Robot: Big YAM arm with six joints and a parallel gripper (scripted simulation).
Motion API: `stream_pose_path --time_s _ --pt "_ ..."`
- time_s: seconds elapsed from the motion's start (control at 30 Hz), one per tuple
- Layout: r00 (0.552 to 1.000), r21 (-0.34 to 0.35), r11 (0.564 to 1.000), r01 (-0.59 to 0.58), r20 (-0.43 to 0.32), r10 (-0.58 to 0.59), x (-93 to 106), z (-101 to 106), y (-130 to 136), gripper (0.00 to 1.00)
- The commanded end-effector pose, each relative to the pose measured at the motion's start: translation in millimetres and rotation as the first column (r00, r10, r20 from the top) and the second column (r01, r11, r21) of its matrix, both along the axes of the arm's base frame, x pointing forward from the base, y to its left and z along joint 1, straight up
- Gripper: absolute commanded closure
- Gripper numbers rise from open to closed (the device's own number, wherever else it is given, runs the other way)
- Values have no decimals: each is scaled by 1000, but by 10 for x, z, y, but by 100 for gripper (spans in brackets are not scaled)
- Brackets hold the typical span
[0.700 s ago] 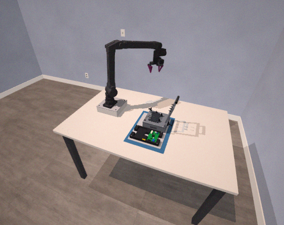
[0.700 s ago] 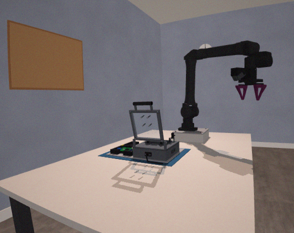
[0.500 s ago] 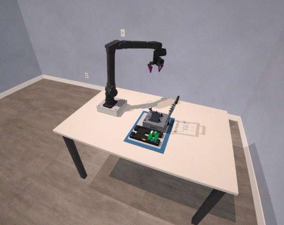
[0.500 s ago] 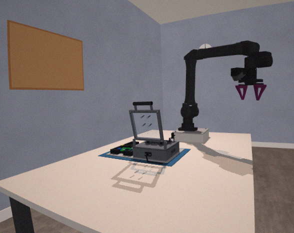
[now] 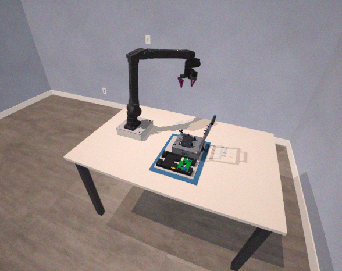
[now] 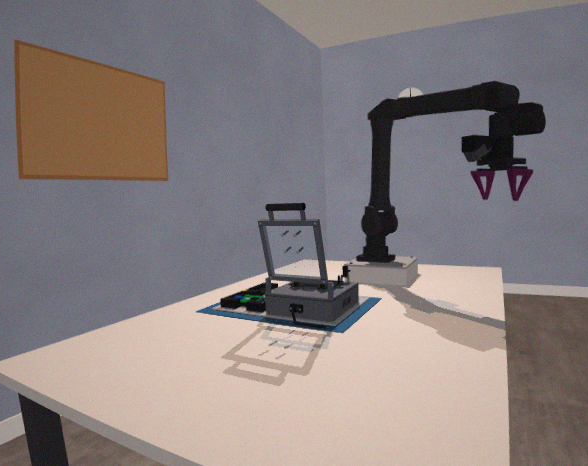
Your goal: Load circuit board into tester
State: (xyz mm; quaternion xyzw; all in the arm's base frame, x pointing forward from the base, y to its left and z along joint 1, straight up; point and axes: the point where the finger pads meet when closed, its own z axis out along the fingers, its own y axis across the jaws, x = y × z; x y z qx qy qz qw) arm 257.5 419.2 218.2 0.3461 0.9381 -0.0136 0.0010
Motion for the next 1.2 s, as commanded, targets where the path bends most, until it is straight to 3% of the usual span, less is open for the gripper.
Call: stream_pose_path --time_s 0.0,0.13,0.33,0.4,0.57,0.9,0.97,1.0,1.17 --pt "999 51 999 -6 34 4 90 201 39 0" --pt "998 86 996 -27 61 22 235 223 -31 0" --pt "986 171 981 -93 153 67 642 325 -188 0" --pt "986 171 981 -93 153 67 642 325 -188 0" --pt "942 240 951 -195 315 114 1190 524 -463 0" --pt "799 219 915 -340 580 159 1917 925 -1036 0" --pt "799 219 915 -340 580 159 1917 925 -1036 0" --pt "750 190 910 -368 639 170 2071 1032 -1205 0" --pt "638 114 906 -407 745 194 2330 1271 -1563 0"
